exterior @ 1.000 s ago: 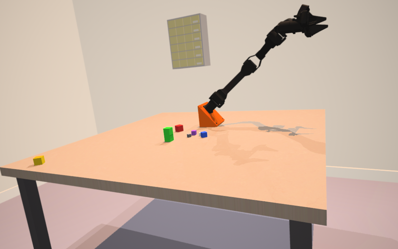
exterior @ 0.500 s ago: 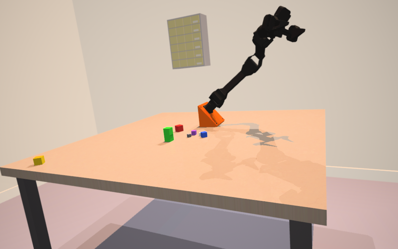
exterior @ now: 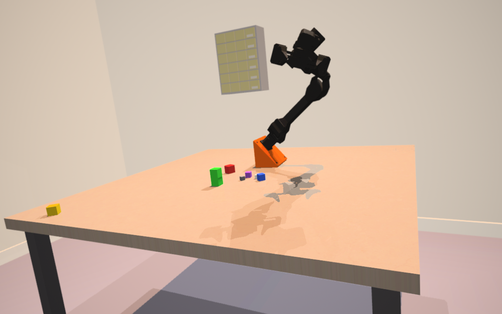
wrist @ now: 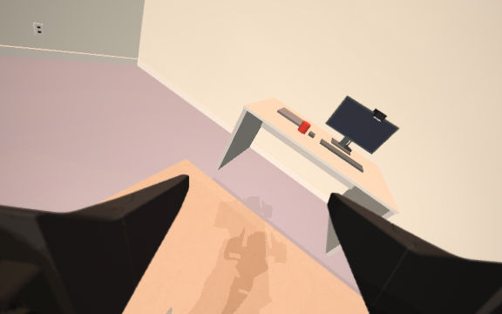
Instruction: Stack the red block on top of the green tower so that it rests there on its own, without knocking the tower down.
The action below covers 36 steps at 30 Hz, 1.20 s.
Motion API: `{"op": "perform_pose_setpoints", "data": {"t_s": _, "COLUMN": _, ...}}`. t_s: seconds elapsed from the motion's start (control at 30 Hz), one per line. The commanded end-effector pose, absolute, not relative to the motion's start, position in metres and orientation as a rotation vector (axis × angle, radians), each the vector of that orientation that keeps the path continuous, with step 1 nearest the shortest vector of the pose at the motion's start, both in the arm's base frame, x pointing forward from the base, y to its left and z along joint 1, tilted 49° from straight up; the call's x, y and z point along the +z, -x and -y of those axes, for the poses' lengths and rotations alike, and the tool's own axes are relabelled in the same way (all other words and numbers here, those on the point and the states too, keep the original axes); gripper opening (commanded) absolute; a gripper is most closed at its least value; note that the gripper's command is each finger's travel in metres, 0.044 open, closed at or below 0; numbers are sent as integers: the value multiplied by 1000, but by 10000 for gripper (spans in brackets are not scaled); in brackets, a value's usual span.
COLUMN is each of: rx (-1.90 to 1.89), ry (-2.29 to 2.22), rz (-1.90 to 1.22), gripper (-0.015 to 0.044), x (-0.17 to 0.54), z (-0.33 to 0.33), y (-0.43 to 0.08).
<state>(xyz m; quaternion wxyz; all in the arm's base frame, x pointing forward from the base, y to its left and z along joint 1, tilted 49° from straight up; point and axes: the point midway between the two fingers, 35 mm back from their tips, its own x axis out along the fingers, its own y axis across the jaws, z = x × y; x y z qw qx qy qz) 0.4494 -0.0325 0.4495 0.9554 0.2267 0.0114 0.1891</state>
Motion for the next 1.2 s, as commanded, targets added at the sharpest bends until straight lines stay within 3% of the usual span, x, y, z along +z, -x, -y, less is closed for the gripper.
{"op": "perform_pose_setpoints", "data": {"t_s": 0.0, "rx": 282, "ry": -466, "rz": -171, "gripper": 440, "x": 383, "z": 64, "y": -469}}
{"op": "perform_pose_setpoints", "data": {"t_s": 0.27, "rx": 135, "ry": -479, "rz": -443, "gripper": 440, "x": 266, "z": 116, "y": -473}}
{"op": "perform_pose_setpoints", "data": {"t_s": 0.53, "rx": 36, "ry": -530, "rz": -742, "gripper": 440, "x": 149, "z": 153, "y": -439}}
{"op": "perform_pose_setpoints", "data": {"t_s": 0.83, "rx": -1, "ry": -663, "rz": -1091, "gripper": 440, "x": 36, "z": 163, "y": -362}}
{"op": "perform_pose_setpoints", "data": {"t_s": 1.17, "rx": 151, "ry": -868, "rz": -1523, "gripper": 440, "x": -51, "z": 133, "y": -232}}
